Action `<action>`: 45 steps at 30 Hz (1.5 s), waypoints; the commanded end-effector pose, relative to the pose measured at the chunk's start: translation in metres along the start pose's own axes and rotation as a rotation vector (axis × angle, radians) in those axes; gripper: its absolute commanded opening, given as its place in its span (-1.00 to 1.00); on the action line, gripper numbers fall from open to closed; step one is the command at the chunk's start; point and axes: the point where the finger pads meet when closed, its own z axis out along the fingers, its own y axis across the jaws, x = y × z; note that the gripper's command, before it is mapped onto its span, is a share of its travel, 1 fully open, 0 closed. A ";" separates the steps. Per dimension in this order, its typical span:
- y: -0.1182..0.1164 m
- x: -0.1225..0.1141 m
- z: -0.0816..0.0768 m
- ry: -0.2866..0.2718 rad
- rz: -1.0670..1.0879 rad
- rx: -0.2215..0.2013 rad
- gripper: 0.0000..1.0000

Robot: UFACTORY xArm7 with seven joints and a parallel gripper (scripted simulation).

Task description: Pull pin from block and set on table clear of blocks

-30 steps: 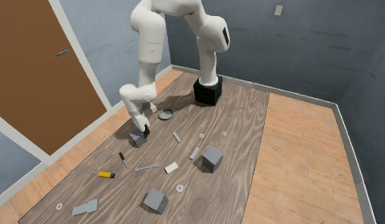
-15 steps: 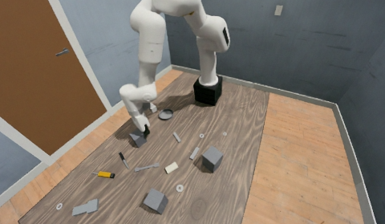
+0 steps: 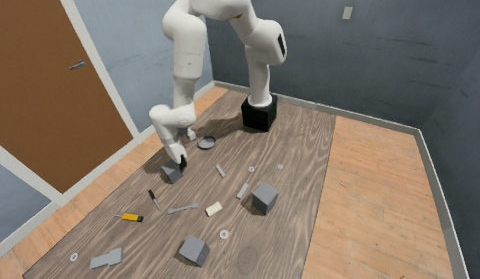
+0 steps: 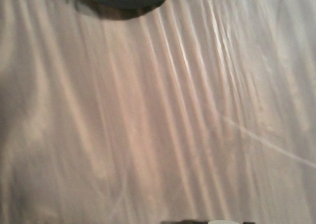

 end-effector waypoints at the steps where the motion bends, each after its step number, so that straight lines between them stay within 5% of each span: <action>1: 0.000 0.000 -0.001 -0.003 0.001 0.000 -1.00; 45: 0.000 0.013 0.000 0.015 0.001 -0.004 -1.00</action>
